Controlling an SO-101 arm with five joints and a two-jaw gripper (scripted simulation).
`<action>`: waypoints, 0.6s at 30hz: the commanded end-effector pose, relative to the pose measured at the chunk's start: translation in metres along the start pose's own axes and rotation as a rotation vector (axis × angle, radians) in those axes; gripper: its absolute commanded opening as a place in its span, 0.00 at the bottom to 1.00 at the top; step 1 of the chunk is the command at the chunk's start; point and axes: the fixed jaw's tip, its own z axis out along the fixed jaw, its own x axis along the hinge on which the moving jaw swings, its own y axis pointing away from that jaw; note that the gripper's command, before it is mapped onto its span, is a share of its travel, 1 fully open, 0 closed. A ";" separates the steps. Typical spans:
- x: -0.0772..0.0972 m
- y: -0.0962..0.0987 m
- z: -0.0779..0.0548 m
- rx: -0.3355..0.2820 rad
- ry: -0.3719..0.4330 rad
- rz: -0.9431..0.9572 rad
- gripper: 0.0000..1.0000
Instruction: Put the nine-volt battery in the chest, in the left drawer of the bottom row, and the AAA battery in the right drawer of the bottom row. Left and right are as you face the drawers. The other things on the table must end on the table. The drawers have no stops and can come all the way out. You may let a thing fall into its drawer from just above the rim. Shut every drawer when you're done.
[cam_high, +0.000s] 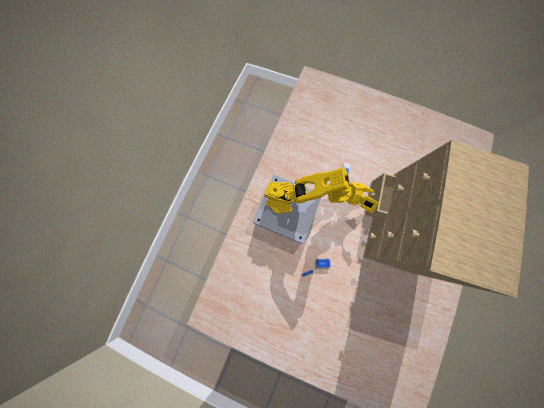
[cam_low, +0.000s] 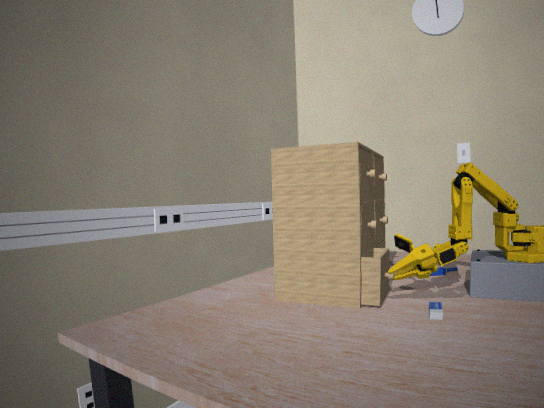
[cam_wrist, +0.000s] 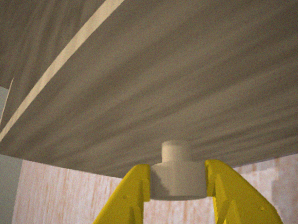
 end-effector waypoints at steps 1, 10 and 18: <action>0.009 0.006 -0.004 -0.019 0.029 -0.005 0.00; 0.011 0.006 -0.009 -0.024 0.035 -0.007 0.00; 0.012 0.006 -0.010 -0.026 0.036 -0.008 0.00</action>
